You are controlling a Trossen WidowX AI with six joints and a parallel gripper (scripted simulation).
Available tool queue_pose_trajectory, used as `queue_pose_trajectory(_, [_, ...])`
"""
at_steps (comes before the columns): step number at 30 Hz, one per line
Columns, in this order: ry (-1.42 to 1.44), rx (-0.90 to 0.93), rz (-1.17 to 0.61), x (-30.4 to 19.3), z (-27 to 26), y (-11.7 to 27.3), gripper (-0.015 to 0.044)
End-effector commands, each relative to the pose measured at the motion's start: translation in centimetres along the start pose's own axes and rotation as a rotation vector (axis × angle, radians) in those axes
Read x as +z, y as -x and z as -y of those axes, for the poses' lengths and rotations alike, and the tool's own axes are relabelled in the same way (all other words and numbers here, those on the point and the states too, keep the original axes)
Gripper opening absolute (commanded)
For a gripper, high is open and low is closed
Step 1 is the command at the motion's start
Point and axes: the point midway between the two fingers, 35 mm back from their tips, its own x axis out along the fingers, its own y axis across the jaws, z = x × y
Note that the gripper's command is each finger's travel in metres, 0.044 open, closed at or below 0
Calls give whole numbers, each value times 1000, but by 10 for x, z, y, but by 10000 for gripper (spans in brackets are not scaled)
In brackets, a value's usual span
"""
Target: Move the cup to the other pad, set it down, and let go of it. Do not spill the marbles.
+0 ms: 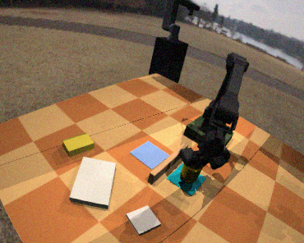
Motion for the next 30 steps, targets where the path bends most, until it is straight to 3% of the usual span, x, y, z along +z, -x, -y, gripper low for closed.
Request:
queue_pose_trajectory(1, [0,-1,1,0,0,1,0])
queue_pose_trajectory(4, [0,-1,1,0,0,1,0])
queue_pose_trajectory(10, [0,-1,1,0,0,1,147])
queue_pose_trajectory(30, [-2,1,3,1,1,20,147])
